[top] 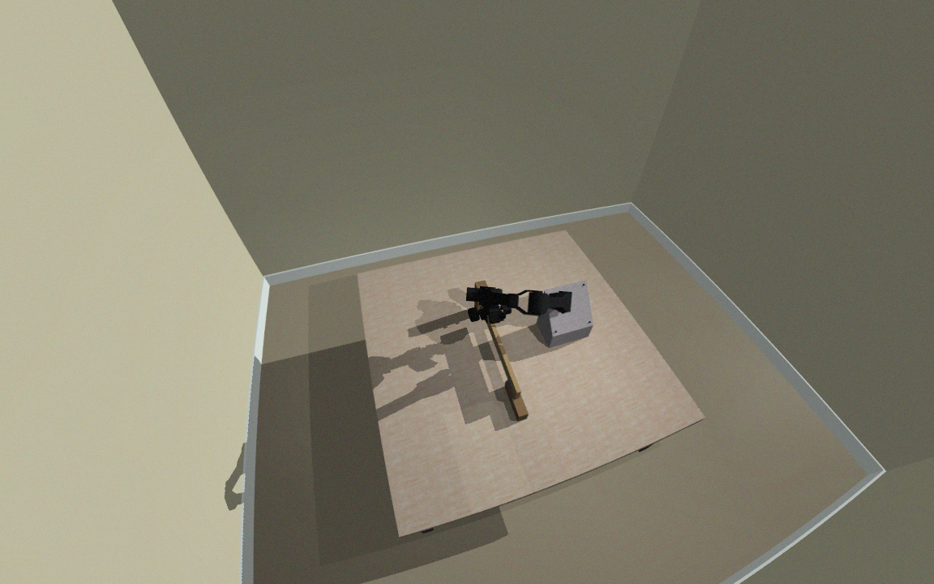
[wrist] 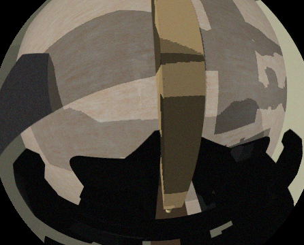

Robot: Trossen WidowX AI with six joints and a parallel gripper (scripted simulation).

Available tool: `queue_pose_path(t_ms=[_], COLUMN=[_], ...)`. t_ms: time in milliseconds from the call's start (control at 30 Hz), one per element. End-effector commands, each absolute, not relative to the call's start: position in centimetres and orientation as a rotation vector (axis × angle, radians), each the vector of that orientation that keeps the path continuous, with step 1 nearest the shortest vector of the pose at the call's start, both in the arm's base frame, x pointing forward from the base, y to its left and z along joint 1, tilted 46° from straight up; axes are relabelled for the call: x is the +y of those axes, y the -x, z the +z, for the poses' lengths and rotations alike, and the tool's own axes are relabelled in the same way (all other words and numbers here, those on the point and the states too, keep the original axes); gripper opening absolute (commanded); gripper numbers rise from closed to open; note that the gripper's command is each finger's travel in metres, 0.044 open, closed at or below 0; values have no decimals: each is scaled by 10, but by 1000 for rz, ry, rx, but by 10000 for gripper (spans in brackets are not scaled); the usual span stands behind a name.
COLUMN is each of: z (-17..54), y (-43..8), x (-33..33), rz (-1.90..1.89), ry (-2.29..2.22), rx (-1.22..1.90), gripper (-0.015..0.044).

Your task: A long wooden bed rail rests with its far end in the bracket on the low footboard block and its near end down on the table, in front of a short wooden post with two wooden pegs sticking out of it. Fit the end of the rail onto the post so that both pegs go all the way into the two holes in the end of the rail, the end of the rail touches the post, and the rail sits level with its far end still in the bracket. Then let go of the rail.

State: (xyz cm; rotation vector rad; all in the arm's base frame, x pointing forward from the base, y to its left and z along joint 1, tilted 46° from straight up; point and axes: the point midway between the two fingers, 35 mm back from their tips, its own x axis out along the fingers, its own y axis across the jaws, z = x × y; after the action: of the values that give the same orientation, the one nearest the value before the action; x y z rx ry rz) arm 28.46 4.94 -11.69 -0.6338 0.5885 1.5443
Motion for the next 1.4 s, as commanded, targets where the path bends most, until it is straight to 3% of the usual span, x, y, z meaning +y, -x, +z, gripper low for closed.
queue_pose_path(t_ms=[0, 1367], z=[-116, -122], y=[-284, -285], x=[49, 43], rz=[1544, 1544], ry=[632, 632], rx=[587, 588], gripper=[0, 0])
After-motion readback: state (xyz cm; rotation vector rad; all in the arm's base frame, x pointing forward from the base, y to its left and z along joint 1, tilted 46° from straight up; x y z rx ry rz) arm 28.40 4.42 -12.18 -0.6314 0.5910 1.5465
